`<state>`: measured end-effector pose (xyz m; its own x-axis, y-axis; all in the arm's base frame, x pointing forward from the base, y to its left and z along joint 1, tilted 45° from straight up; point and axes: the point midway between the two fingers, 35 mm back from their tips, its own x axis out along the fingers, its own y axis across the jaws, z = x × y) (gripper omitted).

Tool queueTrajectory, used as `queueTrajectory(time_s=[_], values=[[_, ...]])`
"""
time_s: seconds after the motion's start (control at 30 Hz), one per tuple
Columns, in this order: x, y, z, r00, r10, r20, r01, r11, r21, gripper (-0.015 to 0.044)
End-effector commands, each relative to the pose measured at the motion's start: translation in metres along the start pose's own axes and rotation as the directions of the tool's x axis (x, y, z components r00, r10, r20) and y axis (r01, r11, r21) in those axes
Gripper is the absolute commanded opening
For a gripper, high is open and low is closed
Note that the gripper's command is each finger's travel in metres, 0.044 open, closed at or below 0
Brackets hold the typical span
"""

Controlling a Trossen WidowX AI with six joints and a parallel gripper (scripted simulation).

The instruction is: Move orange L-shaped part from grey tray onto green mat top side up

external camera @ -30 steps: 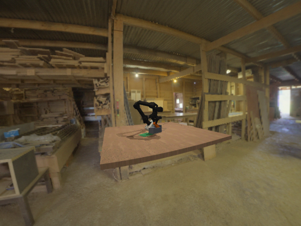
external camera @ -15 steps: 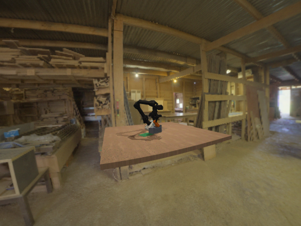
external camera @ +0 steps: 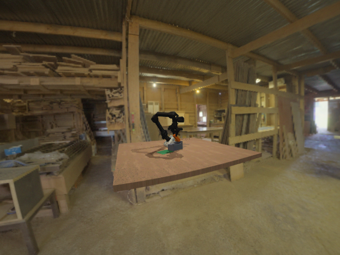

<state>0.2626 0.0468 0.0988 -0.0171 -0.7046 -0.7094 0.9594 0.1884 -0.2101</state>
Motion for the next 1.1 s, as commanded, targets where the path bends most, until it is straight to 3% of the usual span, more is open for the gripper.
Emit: queueTrajectory(time_s=[0.0, 1.07], values=[[-0.004, 0.0, 0.0, 1.0, -0.002, -0.004, 0.002, 1.0, 0.003, 0.0], [-0.002, -0.013, 0.145, 1.0, -0.002, 0.002, 0.002, 1.0, 0.004, 0.0]])
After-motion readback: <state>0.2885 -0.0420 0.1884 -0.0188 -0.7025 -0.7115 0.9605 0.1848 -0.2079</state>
